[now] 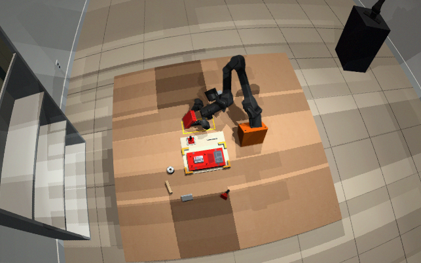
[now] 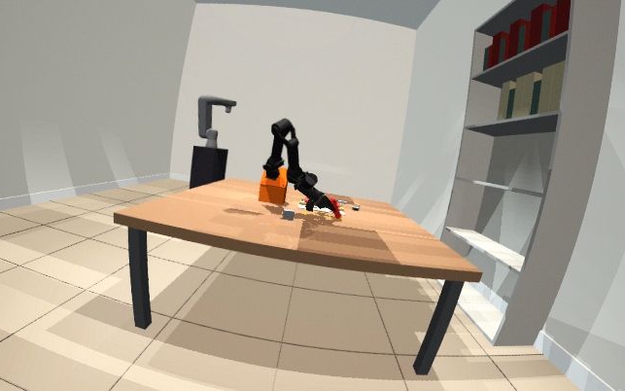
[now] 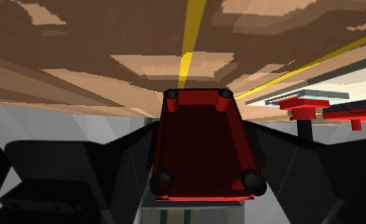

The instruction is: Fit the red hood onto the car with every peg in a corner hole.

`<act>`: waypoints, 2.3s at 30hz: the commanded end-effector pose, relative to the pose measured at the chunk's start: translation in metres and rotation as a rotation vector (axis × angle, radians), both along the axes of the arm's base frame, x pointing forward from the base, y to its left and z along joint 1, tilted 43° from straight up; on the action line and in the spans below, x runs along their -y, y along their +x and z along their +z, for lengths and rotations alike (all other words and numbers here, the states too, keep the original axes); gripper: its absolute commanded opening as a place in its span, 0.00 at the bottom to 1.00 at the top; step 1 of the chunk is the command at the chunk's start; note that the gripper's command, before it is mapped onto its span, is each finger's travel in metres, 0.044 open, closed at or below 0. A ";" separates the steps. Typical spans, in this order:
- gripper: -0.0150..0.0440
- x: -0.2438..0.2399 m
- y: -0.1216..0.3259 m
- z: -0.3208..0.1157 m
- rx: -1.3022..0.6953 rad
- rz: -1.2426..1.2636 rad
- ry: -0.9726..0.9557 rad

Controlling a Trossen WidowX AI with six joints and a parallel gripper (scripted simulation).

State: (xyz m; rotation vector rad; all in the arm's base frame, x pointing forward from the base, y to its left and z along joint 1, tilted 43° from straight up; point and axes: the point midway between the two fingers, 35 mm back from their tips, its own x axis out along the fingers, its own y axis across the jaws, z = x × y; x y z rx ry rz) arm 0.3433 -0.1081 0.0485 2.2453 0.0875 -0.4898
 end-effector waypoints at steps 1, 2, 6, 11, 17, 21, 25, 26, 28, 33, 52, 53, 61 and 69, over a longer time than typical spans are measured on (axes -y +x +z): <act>0.88 0.000 0.000 0.000 -0.002 0.000 0.001; 0.92 0.000 0.000 0.000 -0.002 0.000 0.001; 1.00 0.000 0.000 0.000 -0.002 0.000 0.001; 1.00 -0.002 -0.007 0.013 -0.004 -0.004 0.004; 1.00 -0.011 -0.028 0.040 -0.008 -0.012 0.013; 1.00 -0.018 -0.046 0.054 -0.011 -0.018 0.019; 1.00 -0.026 -0.064 0.064 -0.015 -0.024 0.024; 1.00 -0.028 -0.069 0.066 -0.016 -0.026 0.026; 1.00 -0.032 -0.079 0.068 -0.018 -0.029 0.029; 1.00 -0.026 -0.063 0.066 -0.011 -0.017 0.018; 1.00 -0.020 -0.046 0.052 -0.272 0.117 -0.372; 1.00 -0.020 -0.043 0.049 -0.333 0.160 -0.460; 1.00 -0.021 -0.028 0.032 -0.825 0.680 -1.148; 1.00 -0.029 -0.019 0.034 -1.208 1.342 -1.658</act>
